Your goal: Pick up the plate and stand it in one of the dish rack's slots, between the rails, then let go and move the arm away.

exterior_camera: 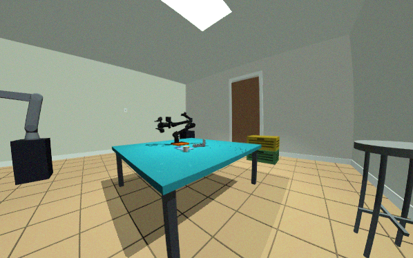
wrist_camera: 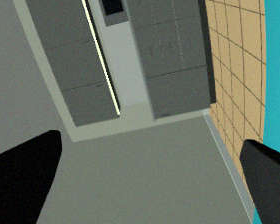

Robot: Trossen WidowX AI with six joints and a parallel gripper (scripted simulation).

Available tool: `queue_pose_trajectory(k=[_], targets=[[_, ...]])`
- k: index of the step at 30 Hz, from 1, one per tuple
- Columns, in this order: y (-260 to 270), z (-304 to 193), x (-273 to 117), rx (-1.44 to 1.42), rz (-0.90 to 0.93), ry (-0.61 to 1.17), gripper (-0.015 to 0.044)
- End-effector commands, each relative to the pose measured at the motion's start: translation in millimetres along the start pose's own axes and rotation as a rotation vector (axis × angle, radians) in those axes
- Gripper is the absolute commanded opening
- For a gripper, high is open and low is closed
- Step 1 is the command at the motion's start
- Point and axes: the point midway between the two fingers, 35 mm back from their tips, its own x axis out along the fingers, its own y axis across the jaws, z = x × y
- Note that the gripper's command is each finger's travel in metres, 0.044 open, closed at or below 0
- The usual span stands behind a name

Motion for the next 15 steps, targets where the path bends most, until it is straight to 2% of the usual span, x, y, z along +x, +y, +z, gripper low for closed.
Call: queue_pose_trajectory(k=[1, 15], targets=[[-4, -6, 9, -0.034, -0.051, 0.026, 0.04], [-22, -33, 35, -0.178, -0.209, 0.141, 0.04]])
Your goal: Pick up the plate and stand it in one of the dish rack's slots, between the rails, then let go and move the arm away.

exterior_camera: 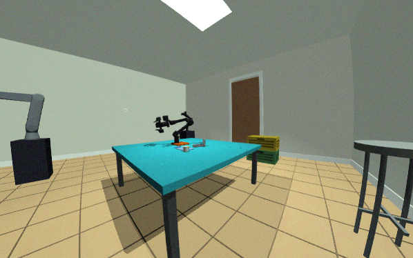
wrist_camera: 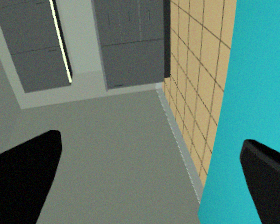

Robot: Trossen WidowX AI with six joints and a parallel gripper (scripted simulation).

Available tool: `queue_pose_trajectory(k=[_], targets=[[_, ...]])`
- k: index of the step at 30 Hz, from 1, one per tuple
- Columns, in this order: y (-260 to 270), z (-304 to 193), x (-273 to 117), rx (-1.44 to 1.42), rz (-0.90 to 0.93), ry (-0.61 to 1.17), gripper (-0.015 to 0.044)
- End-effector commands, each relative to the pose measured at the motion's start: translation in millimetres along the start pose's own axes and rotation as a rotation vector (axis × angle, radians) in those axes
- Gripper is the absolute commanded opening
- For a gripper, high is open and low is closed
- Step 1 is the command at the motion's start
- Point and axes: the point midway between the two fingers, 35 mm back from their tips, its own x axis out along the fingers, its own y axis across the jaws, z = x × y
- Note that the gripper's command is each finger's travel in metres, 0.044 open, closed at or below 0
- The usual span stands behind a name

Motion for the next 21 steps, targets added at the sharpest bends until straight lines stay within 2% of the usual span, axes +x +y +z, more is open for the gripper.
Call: queue_pose_trajectory(k=[1, 21], targets=[[-5, -8, 10, -0.05, -0.056, 0.036, 0.04], [-30, -62, 45, -0.332, -0.274, 0.255, 0.04]])
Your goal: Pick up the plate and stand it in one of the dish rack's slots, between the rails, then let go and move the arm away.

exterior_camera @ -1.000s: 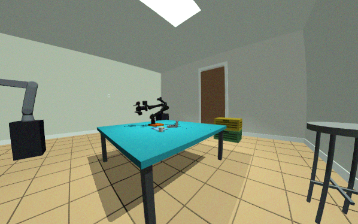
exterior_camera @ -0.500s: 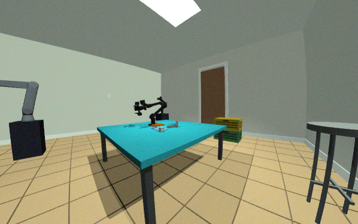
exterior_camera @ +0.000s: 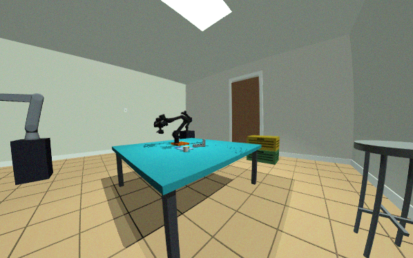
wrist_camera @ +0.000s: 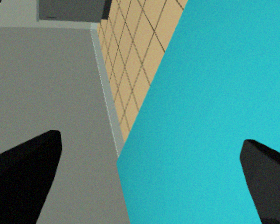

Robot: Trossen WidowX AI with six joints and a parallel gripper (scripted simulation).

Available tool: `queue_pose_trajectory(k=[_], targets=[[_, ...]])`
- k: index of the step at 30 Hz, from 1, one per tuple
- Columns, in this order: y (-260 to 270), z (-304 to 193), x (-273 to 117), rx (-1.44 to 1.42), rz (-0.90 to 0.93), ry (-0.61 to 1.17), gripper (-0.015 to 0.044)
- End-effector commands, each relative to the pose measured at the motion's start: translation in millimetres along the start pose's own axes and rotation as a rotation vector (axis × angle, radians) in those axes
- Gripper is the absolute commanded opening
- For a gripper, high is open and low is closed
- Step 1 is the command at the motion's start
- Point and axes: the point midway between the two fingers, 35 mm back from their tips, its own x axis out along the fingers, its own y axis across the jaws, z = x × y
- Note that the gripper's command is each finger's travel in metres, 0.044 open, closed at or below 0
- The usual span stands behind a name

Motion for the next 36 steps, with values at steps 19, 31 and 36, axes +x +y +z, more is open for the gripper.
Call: queue_pose_trajectory(k=[19, 31, 36], targets=[[-12, -72, 42, -0.406, -0.217, 0.294, 0.04], [-23, -117, 53, -0.652, -0.296, 0.473, 0.04], [-28, -136, 55, -0.765, -0.324, 0.553, 0.04]])
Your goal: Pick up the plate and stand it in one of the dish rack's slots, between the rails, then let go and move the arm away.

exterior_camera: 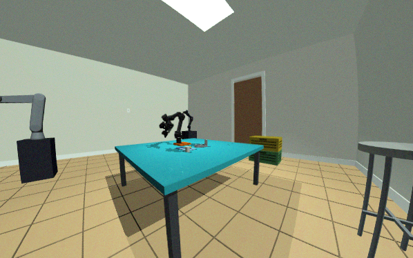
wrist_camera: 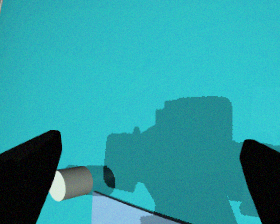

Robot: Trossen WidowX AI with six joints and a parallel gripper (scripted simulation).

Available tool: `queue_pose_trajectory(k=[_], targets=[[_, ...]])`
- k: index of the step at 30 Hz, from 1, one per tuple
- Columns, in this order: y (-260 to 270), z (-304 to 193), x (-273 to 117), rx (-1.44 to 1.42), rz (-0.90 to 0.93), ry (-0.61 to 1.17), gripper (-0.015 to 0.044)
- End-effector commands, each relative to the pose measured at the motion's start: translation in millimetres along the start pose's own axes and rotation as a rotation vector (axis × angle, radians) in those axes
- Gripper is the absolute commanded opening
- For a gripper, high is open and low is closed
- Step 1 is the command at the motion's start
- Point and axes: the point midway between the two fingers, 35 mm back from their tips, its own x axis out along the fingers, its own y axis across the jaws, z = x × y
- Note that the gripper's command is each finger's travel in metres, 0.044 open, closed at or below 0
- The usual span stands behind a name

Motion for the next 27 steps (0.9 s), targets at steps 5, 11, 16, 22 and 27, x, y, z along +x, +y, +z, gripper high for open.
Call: queue_pose_trajectory(k=[5, 11, 16, 22, 27], targets=[[13, -26, 18, -0.199, -0.055, 0.124, 0.04], [23, -44, 28, -0.333, -0.08, 0.207, 0.04], [30, -61, 35, -0.444, -0.098, 0.272, 0.04], [38, -81, 42, -0.575, -0.117, 0.348, 0.04], [45, -99, 47, -0.707, -0.131, 0.417, 0.04]])
